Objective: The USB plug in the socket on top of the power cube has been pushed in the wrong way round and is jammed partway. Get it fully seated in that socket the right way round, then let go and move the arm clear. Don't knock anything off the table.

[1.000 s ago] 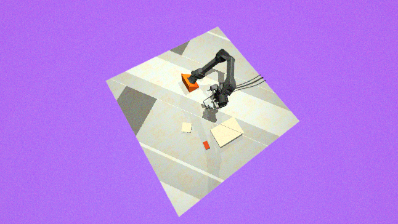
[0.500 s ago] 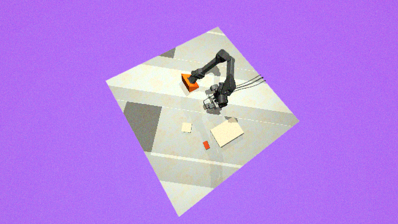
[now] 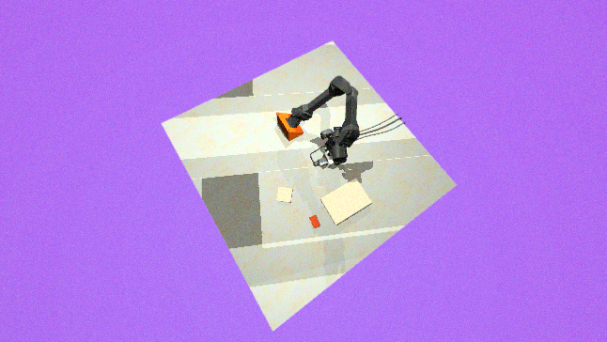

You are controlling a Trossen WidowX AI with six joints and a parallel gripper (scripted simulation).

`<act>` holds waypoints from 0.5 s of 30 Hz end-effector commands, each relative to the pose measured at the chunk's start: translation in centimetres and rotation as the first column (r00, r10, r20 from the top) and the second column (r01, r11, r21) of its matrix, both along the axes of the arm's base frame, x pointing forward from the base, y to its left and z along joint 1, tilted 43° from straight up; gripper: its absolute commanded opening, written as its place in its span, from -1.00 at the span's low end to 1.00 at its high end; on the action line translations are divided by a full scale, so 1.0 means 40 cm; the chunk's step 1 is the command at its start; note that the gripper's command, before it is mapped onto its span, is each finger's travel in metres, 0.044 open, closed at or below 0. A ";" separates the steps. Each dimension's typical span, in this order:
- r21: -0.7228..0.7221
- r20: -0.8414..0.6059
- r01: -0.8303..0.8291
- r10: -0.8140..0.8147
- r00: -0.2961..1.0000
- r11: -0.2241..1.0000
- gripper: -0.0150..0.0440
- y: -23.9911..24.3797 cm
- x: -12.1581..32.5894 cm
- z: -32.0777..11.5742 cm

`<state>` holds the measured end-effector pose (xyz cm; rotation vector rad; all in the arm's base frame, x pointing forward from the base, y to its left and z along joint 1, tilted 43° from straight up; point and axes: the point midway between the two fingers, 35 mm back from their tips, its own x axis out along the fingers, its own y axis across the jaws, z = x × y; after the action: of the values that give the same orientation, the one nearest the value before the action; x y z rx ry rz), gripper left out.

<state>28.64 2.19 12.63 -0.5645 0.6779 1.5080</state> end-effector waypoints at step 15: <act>0.025 0.006 -0.001 0.001 1.000 1.000 -0.49 0.006 0.006 -0.001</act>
<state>28.77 2.39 12.58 -0.5496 0.6629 1.5123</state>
